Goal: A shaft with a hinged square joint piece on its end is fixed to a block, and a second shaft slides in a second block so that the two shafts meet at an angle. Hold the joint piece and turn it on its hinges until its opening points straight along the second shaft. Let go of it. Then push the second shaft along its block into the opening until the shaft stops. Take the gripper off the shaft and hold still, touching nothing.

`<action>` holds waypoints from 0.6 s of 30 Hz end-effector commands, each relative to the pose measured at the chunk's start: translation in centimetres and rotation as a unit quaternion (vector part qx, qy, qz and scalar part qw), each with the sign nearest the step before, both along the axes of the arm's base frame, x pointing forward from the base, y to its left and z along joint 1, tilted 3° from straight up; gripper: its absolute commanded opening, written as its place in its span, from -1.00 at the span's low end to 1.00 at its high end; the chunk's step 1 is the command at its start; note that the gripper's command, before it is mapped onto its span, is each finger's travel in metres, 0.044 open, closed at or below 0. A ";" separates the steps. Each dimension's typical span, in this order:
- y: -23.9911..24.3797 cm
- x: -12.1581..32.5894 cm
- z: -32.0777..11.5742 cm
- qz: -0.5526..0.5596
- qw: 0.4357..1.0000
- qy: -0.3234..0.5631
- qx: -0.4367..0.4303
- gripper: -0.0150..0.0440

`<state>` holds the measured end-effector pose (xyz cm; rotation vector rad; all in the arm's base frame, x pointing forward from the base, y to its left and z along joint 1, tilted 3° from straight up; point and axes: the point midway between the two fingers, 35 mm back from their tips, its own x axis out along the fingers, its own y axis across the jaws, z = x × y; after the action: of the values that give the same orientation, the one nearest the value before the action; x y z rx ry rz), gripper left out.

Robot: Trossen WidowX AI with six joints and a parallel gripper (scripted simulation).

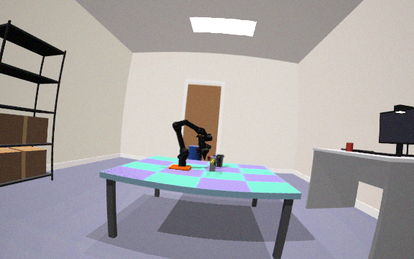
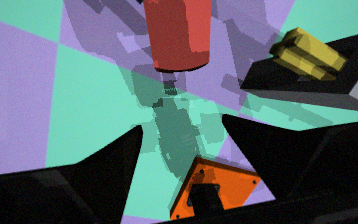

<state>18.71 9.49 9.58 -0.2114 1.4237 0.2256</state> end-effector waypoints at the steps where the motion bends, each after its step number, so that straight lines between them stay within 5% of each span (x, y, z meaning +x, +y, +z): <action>1: 0.4 1.3 -0.1 0.002 1.000 0.000 -0.002 1.00; 18: 1.7 6.1 -0.5 0.002 1.000 -0.002 -0.001 1.00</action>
<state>24.11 10.98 9.13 -0.2149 1.4210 0.2211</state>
